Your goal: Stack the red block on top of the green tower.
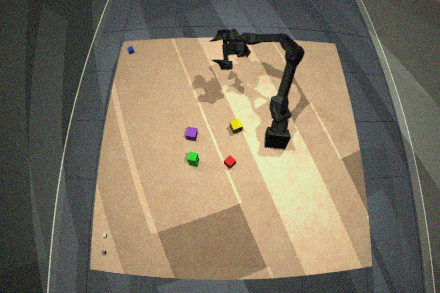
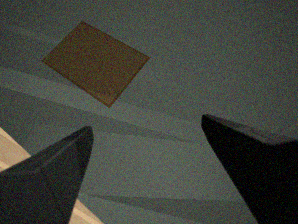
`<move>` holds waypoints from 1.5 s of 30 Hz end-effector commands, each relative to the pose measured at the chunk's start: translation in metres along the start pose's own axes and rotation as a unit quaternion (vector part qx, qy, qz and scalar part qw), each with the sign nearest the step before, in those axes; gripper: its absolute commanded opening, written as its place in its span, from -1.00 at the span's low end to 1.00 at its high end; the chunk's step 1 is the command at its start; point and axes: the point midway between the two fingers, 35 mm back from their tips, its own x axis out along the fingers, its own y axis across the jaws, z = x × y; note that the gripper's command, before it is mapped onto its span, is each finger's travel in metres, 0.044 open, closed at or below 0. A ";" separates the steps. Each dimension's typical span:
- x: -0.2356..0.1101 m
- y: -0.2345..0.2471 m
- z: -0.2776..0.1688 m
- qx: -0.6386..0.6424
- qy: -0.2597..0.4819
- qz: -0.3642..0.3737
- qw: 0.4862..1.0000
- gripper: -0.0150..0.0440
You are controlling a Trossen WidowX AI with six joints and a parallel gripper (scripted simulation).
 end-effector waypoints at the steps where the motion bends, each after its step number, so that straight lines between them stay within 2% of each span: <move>1: 0.001 0.001 0.000 0.005 0.000 0.002 1.000 0.95; 2: 0.003 0.004 -0.002 0.021 0.000 0.007 1.000 1.00; 9: 0.037 0.044 -0.014 0.228 0.015 0.079 0.970 1.00; 17: 0.074 0.097 -0.016 0.440 0.064 0.168 0.880 1.00; 23: 0.100 0.139 -0.009 0.568 0.119 0.233 0.781 1.00; 31: 0.126 0.196 0.008 0.685 0.225 0.304 0.623 1.00; 38: 0.141 0.244 0.030 0.733 0.341 0.338 0.482 1.00; 45: 0.147 0.289 0.055 0.733 0.468 0.339 0.359 1.00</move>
